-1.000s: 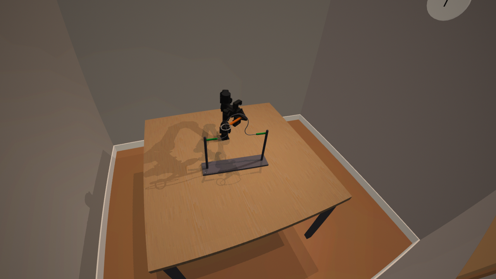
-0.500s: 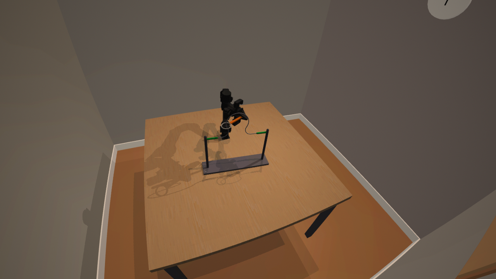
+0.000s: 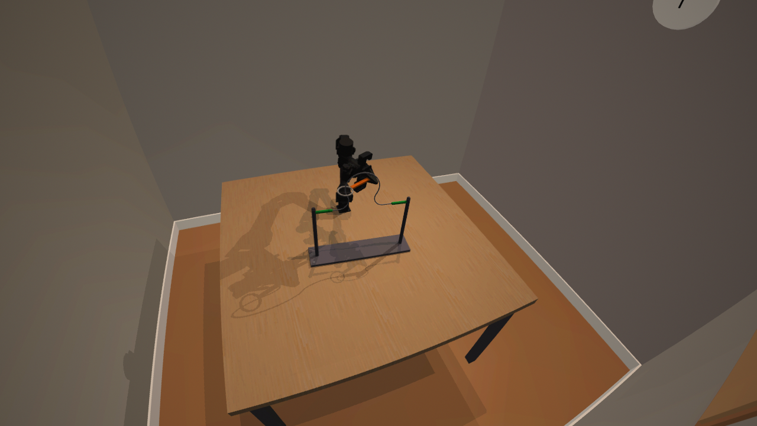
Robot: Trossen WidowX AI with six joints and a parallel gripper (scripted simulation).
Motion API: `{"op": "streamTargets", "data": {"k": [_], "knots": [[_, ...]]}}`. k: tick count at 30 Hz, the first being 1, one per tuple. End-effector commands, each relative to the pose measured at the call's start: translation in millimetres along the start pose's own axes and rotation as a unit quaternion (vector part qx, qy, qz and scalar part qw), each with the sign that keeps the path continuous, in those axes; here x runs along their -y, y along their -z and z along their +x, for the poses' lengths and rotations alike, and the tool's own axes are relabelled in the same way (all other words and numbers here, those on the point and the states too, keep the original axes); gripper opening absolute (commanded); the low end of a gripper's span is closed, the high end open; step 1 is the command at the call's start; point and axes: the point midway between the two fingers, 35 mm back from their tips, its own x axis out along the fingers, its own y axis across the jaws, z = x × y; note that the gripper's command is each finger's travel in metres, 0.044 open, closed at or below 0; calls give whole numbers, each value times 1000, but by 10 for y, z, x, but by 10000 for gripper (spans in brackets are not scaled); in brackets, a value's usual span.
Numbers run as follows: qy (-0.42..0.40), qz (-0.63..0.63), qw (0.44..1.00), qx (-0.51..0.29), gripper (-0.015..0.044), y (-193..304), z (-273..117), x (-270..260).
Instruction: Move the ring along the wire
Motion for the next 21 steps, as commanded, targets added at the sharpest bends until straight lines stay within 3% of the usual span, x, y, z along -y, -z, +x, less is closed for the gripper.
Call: {"op": "streamTargets", "data": {"k": [1, 21], "knots": [[1, -13, 1000, 4, -150, -6, -4, -42], [24, -48, 999, 9, -150, -9, 0, 1]]}}
